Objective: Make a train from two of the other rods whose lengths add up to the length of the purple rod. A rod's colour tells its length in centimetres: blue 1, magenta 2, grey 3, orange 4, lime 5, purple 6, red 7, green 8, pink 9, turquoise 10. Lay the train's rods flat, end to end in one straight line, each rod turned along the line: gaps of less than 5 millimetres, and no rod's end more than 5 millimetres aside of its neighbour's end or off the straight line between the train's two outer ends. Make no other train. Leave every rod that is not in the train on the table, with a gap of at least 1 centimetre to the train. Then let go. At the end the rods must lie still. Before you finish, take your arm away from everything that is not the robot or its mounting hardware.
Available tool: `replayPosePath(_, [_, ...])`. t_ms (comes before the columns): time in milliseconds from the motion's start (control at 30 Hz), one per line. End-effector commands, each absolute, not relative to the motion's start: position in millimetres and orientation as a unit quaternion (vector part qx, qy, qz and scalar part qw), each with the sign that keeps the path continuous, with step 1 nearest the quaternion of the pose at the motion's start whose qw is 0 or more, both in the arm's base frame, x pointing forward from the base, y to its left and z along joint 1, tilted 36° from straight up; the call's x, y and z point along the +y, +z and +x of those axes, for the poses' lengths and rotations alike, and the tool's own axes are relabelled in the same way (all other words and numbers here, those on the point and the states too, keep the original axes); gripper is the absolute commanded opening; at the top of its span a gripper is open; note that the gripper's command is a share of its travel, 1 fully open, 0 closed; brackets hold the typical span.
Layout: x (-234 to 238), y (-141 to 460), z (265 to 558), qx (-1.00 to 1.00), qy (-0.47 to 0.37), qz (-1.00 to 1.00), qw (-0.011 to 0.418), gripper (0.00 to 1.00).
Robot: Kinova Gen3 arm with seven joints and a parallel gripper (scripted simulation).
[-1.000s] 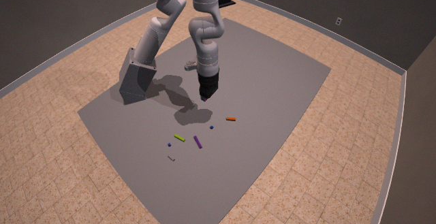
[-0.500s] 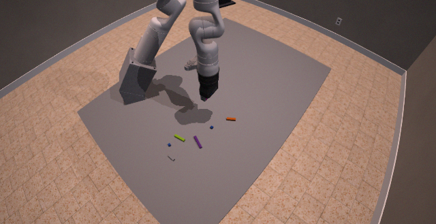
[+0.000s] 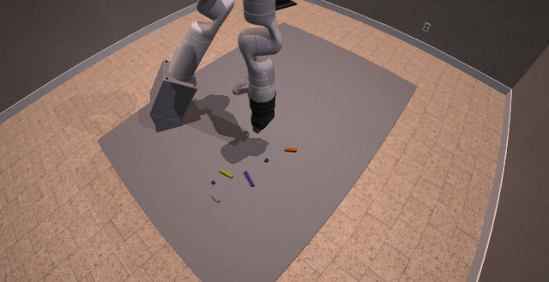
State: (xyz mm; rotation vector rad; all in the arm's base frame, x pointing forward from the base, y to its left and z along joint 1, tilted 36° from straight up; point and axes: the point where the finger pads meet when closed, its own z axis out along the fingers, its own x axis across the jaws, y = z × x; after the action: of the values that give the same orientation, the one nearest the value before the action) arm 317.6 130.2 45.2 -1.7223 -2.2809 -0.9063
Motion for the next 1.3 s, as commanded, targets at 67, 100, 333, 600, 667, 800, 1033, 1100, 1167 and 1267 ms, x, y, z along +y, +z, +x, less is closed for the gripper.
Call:
replayPosePath(67, [143, 35, 315, -0.761, -0.302, -0.568, 0.082, 0.24])
replayPosePath(100, [145, 32, 315, -0.761, -0.302, -0.568, 0.082, 0.24])
replayPosePath(333, [160, 11, 321, -0.761, -0.302, -0.568, 0.082, 0.24])
replayPosePath(600, [169, -3, 325, -0.761, -0.302, -0.568, 0.082, 0.24])
replayPosePath(667, [171, -6, 325, -0.761, -0.302, -0.568, 0.082, 0.24])
replayPosePath(800, [173, -8, 326, -0.761, -0.302, -0.568, 0.082, 0.24])
replayPosePath(1033, [173, -8, 326, -0.761, -0.302, -0.568, 0.082, 0.24])
replayPosePath(1100, [173, -8, 326, -0.761, -0.302, -0.568, 0.082, 0.24])
replayPosePath(1167, [173, -8, 326, -0.761, -0.302, -0.568, 0.082, 0.24])
replayPosePath(1267, [173, -8, 326, -0.761, -0.302, -0.568, 0.082, 0.24])
